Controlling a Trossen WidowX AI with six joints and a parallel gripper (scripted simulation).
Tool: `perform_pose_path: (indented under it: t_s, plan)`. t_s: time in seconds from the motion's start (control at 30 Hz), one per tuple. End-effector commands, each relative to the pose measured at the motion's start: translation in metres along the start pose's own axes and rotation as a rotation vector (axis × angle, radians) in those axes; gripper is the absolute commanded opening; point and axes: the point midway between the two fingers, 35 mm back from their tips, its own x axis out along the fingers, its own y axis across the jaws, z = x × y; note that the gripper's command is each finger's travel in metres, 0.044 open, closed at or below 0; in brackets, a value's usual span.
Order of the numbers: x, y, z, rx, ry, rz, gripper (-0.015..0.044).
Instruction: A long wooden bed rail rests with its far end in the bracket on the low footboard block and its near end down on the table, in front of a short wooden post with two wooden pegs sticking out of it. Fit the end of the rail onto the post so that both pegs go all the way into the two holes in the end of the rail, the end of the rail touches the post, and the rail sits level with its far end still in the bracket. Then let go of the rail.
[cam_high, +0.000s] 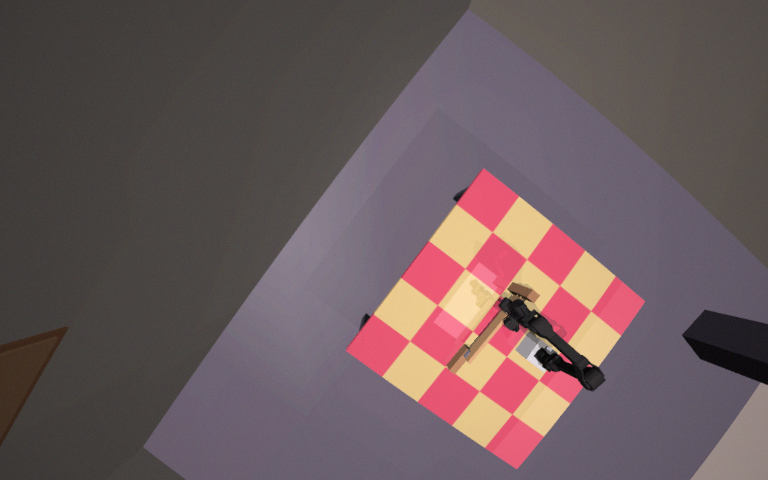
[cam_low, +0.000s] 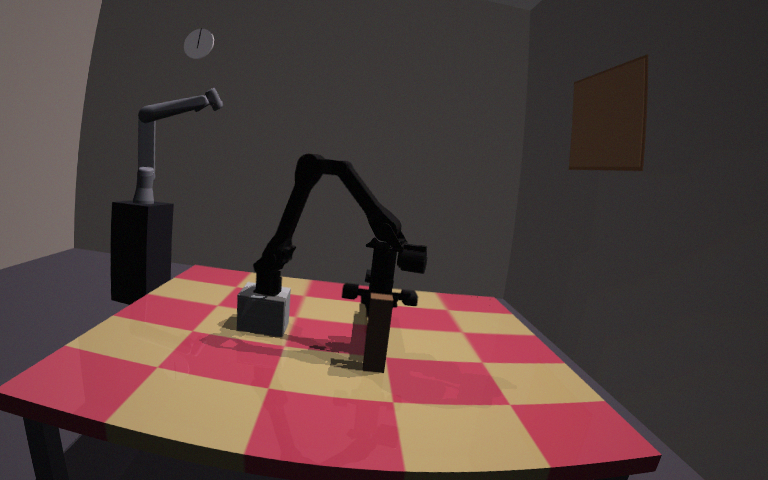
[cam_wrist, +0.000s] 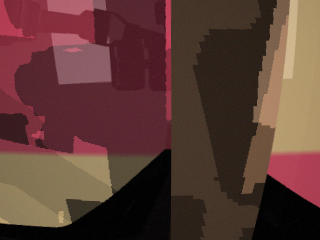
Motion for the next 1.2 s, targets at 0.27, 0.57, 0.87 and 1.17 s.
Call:
perform_pose_path:
  t_s: [0.27, 0.57, 0.87, 1.17]
  plan:
    - [-0.001, -0.001, -0.005, -0.002, 0.003, -0.003, 0.0000]
    - [-0.001, -0.001, -0.008, -0.002, 0.004, -0.003, 0.0000]
    - [-0.002, -0.001, -0.011, -0.002, 0.004, -0.003, 0.0000]
    - [-0.001, -0.001, -0.013, -0.002, 0.004, -0.003, 0.0000]
